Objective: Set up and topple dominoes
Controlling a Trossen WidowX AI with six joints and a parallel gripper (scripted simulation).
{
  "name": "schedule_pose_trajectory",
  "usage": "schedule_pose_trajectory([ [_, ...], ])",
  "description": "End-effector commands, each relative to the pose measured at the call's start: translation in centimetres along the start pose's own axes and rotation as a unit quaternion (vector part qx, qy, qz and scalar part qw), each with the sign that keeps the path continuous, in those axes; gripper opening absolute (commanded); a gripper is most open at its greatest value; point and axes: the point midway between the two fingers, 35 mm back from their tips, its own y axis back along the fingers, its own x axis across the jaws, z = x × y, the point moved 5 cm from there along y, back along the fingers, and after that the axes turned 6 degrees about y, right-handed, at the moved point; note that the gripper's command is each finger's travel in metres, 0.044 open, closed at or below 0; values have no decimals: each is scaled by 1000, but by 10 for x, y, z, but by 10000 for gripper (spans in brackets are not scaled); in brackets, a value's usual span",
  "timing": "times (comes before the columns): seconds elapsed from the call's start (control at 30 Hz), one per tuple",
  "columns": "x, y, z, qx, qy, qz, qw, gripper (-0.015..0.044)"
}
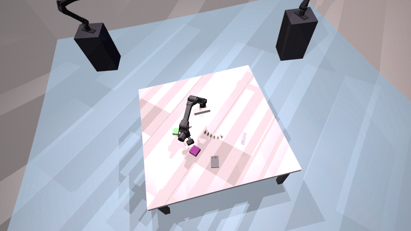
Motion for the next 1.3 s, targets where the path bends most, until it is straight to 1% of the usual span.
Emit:
schedule_pose_trajectory([
  [0.0,-2,-15,-1,0,-2,-4,1000,440],
  [0.47,-2,-30,-1,0,-2,-4,1000,440],
  [0.87,-2,-30,-1,0,-2,-4,1000,125],
  [0.9,-2,-30,-1,0,-2,-4,1000,107],
  [1.2,-2,-30,-1,0,-2,-4,1000,107],
  [1.27,-1,-22,1,0,-1,-3,1000,107],
])
